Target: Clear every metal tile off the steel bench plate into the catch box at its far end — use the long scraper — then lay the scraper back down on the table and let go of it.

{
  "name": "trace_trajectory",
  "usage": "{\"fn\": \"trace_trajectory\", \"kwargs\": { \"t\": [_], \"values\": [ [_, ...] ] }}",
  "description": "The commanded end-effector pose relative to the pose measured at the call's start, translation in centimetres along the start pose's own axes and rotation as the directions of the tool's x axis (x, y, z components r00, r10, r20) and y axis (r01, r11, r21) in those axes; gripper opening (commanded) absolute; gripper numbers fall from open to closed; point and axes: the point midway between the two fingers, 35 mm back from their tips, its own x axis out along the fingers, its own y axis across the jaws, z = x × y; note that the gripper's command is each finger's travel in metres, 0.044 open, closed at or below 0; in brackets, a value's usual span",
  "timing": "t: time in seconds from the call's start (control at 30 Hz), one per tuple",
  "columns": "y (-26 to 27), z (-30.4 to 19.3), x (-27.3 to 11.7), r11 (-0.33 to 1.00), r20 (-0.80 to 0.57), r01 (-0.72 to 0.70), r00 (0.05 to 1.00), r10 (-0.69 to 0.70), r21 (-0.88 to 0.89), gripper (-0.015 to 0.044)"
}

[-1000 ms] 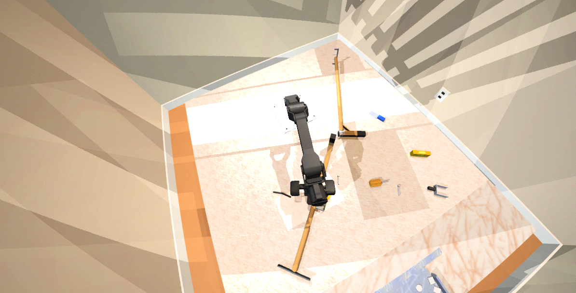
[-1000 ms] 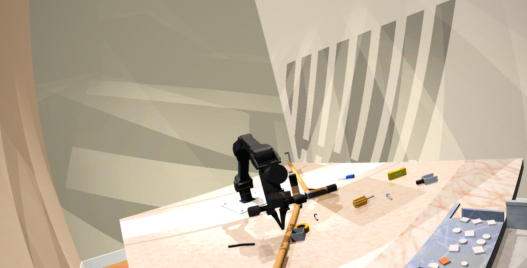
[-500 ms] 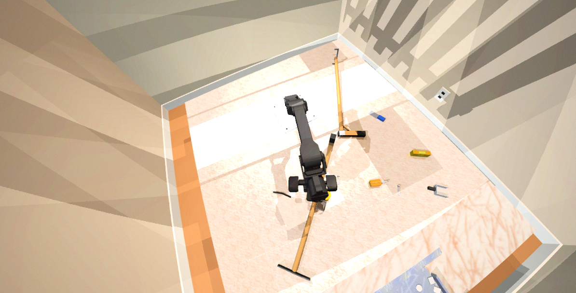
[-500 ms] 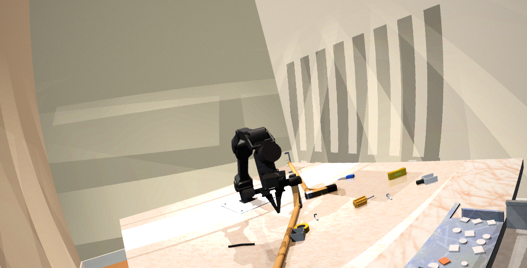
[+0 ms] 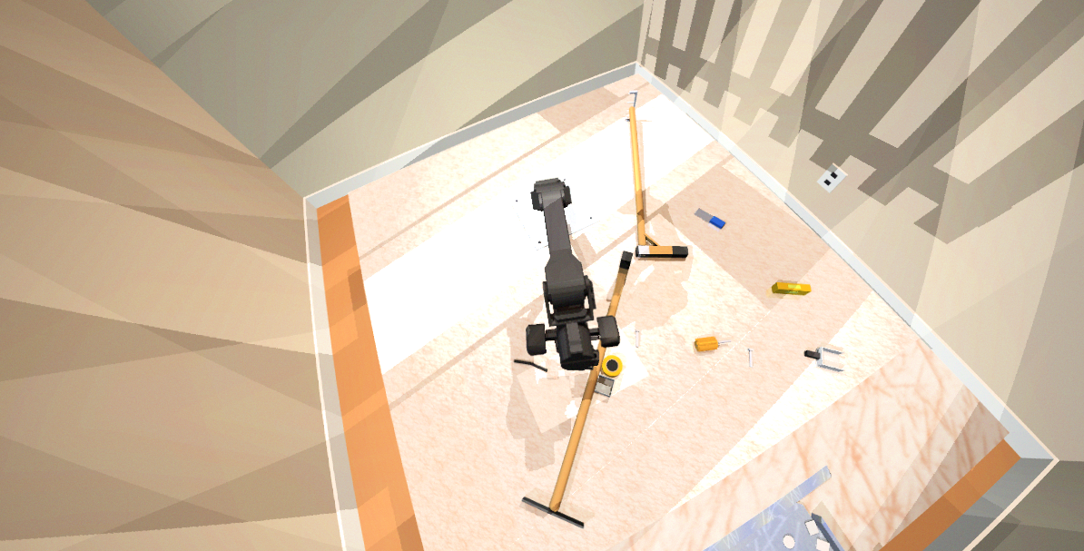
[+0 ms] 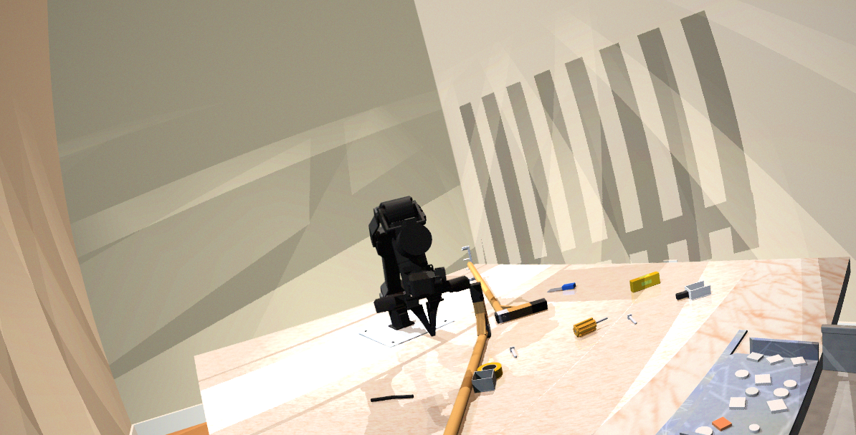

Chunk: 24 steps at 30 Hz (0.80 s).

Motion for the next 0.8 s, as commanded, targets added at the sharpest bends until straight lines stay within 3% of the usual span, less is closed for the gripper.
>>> {"fn": "trace_trajectory", "kwargs": {
  "t": [0.0,0.77],
  "values": [
    [-0.3,-0.2,-0.9,1.0,0.002,-0.009,1.0,0.009,-0.024,0.0],
    [-0.3,-0.3,2.9,1.0,0.0,-0.008,1.0,0.008,-0.025,0.0]
  ]
}}
